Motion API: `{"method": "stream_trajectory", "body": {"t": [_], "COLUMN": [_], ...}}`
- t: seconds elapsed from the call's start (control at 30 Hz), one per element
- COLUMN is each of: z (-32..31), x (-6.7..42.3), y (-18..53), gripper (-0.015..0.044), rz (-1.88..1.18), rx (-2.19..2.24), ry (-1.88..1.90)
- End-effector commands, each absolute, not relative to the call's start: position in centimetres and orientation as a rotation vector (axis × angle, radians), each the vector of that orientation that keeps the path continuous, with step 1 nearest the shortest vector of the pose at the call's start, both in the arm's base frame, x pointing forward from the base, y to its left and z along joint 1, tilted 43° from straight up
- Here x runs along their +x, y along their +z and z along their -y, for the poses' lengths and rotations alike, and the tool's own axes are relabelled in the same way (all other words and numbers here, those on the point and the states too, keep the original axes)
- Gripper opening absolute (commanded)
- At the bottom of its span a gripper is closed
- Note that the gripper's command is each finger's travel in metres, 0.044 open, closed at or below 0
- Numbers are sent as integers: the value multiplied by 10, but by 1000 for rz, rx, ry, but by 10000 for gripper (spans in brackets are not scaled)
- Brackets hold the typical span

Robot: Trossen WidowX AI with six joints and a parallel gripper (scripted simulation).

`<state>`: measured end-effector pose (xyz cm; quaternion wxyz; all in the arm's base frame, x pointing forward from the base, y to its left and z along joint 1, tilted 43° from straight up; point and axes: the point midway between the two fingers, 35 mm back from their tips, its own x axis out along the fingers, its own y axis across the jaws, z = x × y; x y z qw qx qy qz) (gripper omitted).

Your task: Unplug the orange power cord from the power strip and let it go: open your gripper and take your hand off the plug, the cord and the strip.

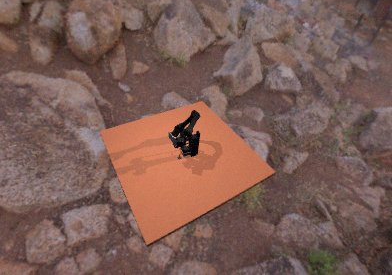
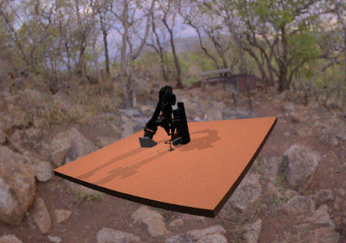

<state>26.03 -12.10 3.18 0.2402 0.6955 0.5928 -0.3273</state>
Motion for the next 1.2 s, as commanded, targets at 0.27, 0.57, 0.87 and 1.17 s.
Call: {"method": "stream_trajectory", "body": {"t": [0.27, 0.57, 0.87, 1.17], "z": [104, 101, 94, 97], "x": [263, 263, 264, 264], "y": [46, 46, 39, 41], "gripper": [160, 160, 160, 28], "rz": [-1625, -1625, -1626, -1627], "rx": [1914, 1914, 1914, 1905], "ry": [-895, -895, -894, -895]}}
